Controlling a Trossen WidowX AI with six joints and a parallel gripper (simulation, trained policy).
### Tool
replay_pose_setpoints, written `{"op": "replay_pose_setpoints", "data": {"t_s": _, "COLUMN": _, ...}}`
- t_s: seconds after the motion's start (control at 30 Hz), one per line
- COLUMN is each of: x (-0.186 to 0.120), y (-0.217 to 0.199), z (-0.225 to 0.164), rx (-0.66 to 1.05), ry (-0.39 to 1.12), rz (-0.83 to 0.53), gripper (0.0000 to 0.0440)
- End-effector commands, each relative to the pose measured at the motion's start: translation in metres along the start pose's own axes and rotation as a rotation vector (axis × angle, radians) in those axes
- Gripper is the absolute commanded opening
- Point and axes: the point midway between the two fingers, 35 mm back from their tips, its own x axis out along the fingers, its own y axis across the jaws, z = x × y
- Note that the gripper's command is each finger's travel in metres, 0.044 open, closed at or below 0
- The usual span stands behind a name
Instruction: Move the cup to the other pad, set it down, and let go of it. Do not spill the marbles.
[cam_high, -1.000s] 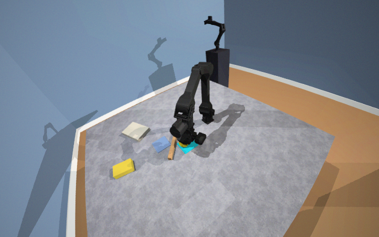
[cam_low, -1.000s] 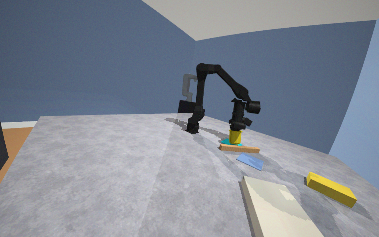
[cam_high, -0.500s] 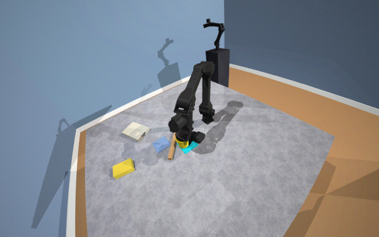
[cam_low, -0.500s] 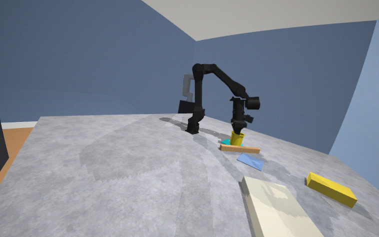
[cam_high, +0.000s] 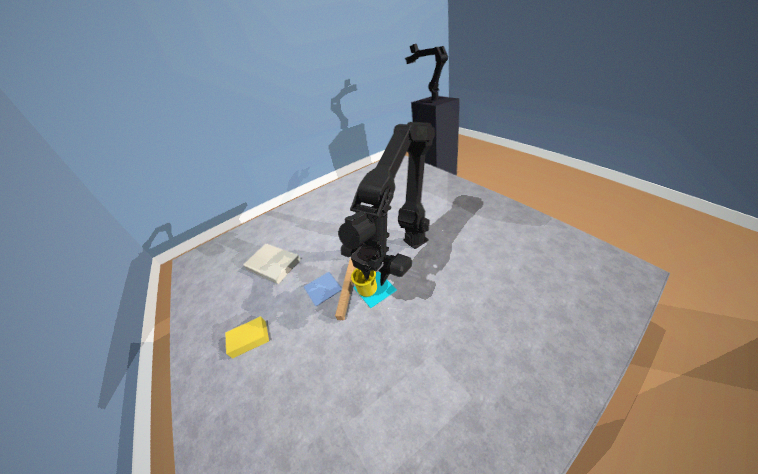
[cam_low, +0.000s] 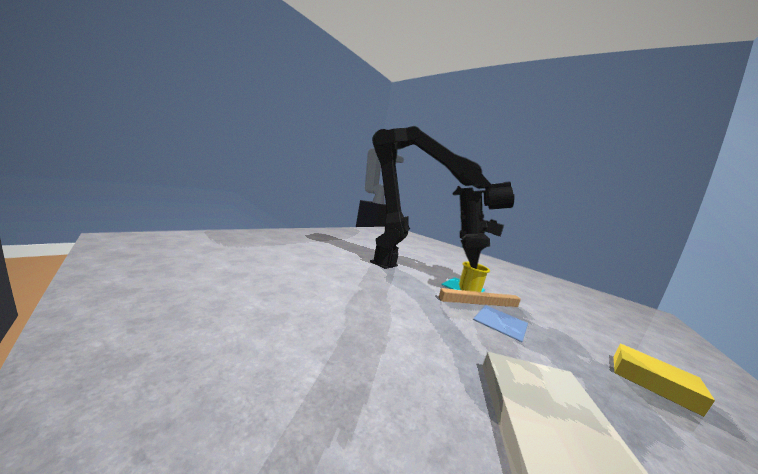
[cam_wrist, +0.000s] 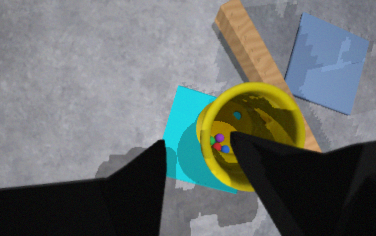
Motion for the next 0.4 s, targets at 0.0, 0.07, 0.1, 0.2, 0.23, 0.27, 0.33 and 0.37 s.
{"op": "replay_pose_setpoints", "data": {"t_s": 0.0, "x": -0.006, "y": 0.001, "z": -0.001, "rx": 0.007, "ry": -0.015, "rz": 0.009, "gripper": 0.0239}}
{"op": "replay_pose_setpoints", "data": {"t_s": 0.07, "x": -0.011, "y": 0.001, "z": 0.0, "rx": 0.011, "ry": -0.03, "rz": 0.013, "gripper": 0.0249}}
{"op": "replay_pose_setpoints", "data": {"t_s": 0.1, "x": -0.013, "y": 0.001, "z": 0.0, "rx": 0.014, "ry": -0.038, "rz": 0.014, "gripper": 0.0253}}
{"op": "replay_pose_setpoints", "data": {"t_s": 0.2, "x": -0.021, "y": 0.0, "z": 0.002, "rx": 0.019, "ry": -0.062, "rz": 0.017, "gripper": 0.0265}}
{"op": "replay_pose_setpoints", "data": {"t_s": 0.23, "x": -0.025, "y": 0.0, "z": 0.003, "rx": 0.02, "ry": -0.071, "rz": 0.018, "gripper": 0.0272}}
{"op": "replay_pose_setpoints", "data": {"t_s": 0.27, "x": -0.028, "y": 0.0, "z": 0.005, "rx": 0.021, "ry": -0.081, "rz": 0.018, "gripper": 0.0283}}
{"op": "replay_pose_setpoints", "data": {"t_s": 0.33, "x": -0.035, "y": -0.001, "z": 0.007, "rx": 0.026, "ry": -0.098, "rz": 0.018, "gripper": 0.0309}}
{"op": "replay_pose_setpoints", "data": {"t_s": 0.37, "x": -0.038, "y": -0.002, "z": 0.008, "rx": 0.028, "ry": -0.106, "rz": 0.018, "gripper": 0.0331}}
